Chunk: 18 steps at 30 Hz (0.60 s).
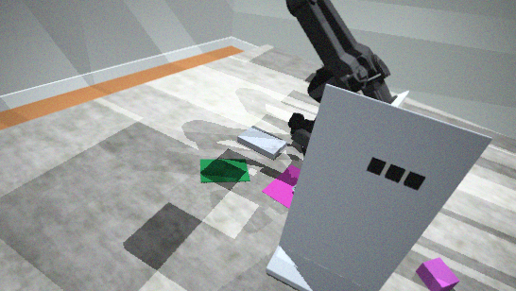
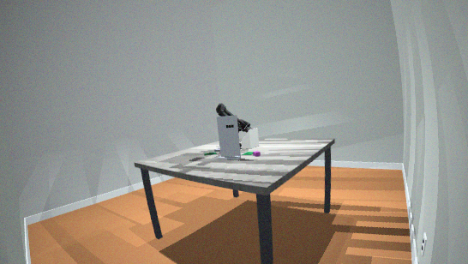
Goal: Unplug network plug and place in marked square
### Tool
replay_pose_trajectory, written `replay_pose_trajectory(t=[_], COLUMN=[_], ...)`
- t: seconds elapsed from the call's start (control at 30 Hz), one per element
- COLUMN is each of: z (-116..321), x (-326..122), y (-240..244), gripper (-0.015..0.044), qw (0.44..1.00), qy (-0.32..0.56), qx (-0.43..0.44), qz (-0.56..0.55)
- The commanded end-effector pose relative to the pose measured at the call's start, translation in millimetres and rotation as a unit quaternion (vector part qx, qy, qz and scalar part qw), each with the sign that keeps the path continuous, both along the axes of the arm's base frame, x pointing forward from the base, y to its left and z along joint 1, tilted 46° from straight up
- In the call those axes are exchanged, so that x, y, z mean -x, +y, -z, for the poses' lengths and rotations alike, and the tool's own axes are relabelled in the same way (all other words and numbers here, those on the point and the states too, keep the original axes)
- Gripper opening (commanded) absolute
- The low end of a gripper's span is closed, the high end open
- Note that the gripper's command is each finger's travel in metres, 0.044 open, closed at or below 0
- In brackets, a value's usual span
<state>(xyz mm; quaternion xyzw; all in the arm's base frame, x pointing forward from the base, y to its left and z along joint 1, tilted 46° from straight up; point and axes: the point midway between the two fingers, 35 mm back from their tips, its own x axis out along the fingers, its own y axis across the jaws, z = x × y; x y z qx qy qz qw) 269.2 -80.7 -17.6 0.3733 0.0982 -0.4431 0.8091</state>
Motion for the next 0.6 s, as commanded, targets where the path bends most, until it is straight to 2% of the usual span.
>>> replay_pose_trajectory(t=[0.0, 0.57], z=[3.1, 2.2], x=[2.5, 0.4], y=[-1.8, -4.7], gripper=[0.0000, 0.0000], qw=[1.000, 1.000], qy=[0.006, 0.002], qx=[0.001, 0.001], qz=[-0.002, 0.000])
